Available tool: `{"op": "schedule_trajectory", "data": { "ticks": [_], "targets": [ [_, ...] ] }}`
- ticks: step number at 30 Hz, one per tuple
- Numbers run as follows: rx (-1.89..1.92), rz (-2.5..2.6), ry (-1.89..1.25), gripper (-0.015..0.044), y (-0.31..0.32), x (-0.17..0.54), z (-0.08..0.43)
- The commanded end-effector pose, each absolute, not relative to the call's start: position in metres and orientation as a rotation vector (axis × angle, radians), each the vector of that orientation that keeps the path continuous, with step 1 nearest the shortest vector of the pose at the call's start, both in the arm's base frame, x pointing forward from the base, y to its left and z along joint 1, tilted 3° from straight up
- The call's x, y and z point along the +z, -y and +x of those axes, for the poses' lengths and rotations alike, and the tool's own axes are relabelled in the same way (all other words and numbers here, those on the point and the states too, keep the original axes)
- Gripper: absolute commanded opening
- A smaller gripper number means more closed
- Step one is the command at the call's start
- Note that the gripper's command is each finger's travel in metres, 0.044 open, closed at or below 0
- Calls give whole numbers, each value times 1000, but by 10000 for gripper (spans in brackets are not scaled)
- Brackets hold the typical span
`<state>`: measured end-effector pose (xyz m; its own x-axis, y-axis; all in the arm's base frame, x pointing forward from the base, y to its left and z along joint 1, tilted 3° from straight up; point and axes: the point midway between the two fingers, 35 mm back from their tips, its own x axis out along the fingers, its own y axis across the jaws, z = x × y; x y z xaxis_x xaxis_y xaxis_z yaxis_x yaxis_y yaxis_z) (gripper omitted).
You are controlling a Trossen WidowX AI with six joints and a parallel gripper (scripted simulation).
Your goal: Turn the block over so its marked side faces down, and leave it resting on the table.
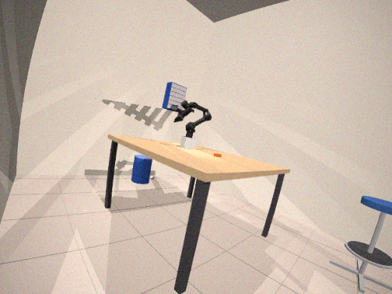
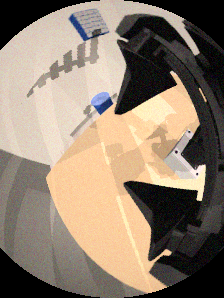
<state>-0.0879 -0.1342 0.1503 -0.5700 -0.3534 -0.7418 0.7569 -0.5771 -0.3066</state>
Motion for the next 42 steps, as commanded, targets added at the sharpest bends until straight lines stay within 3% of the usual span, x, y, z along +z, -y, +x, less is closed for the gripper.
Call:
{"op": "schedule_trajectory", "data": {
  "ticks": [1, 13, 22, 32, 42],
  "targets": [
    [-2151, 834, -826, 426, 136, 151, -87],
    [-1503, 663, -1084, 440, 211, 155, 32],
    [-1039, 499, -1229, 440, 214, 140, 158],
    [-571, 314, -1366, 440, 155, 108, 282],
    [-67, 92, -1492, 440, 26, 54, 384]
  ]
}}
